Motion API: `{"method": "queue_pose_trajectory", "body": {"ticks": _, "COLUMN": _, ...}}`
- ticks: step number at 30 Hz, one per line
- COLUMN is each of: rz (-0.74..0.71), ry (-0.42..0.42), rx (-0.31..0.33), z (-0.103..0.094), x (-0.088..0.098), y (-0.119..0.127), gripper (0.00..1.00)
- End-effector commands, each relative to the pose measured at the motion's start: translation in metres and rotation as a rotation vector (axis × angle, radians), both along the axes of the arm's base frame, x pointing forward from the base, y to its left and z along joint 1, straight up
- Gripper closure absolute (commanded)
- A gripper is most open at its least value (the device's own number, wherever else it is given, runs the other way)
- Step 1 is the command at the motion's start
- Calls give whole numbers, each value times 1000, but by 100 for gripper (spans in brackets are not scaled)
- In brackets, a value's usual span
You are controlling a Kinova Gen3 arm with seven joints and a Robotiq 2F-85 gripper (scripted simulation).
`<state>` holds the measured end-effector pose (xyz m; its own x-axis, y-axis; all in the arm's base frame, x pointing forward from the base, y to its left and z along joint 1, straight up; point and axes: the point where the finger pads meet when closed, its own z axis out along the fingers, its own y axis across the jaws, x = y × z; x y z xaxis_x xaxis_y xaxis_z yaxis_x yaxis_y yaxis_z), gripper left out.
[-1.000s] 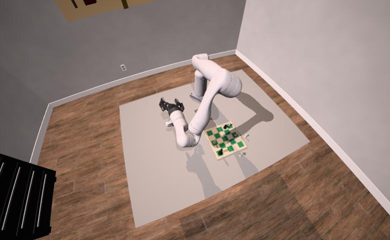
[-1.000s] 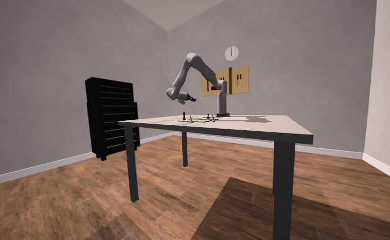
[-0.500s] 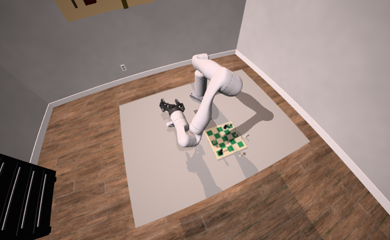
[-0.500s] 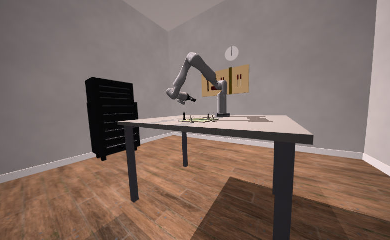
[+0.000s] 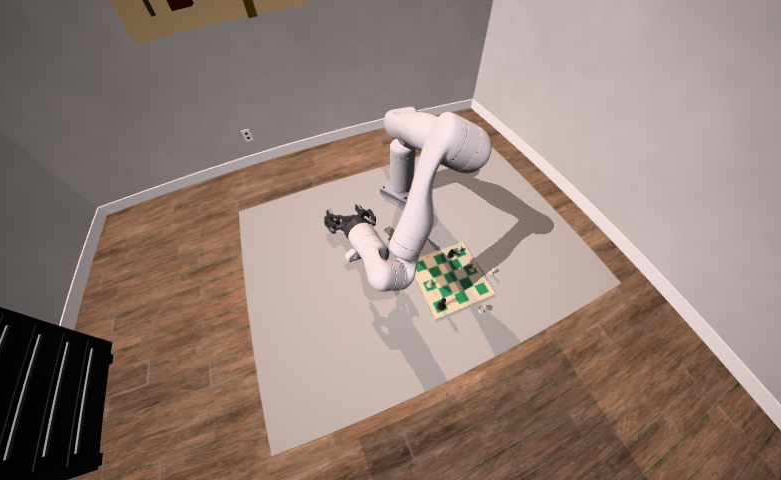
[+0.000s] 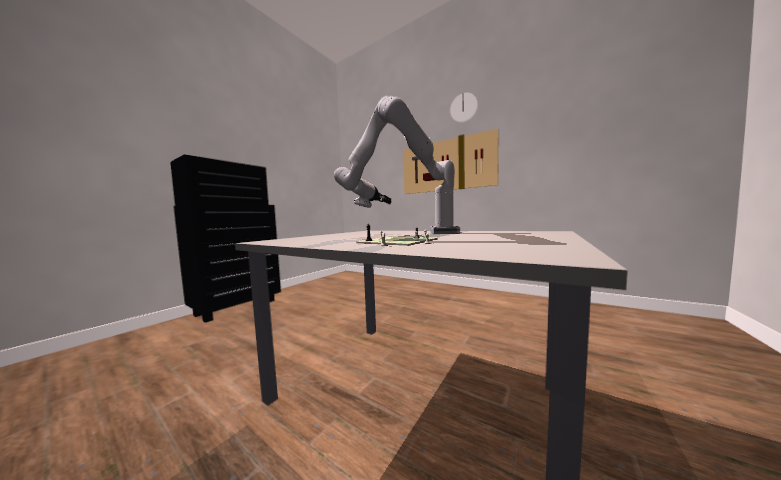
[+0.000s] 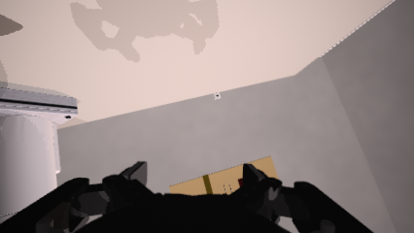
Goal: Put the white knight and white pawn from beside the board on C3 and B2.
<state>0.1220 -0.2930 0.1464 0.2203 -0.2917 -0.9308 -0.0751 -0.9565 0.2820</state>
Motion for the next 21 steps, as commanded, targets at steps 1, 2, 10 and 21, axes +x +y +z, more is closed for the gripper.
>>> {"method": "queue_pose_trajectory", "body": {"ticks": 1, "rz": 31, "ry": -75, "rx": 40, "z": 1, "x": 11, "y": 0, "gripper": 0}}
{"method": "queue_pose_trajectory", "body": {"ticks": 2, "rz": 46, "ry": -100, "rx": 63, "z": 0, "x": 15, "y": -1, "gripper": 0}}
{"method": "queue_pose_trajectory", "body": {"ticks": 10, "rz": 139, "ry": -263, "rx": 216, "z": -13, "x": 38, "y": -2, "gripper": 0}}
{"method": "queue_pose_trajectory", "body": {"ticks": 21, "rz": 328, "ry": -587, "rx": 519, "z": -37, "x": 85, "y": -5, "gripper": 0}}
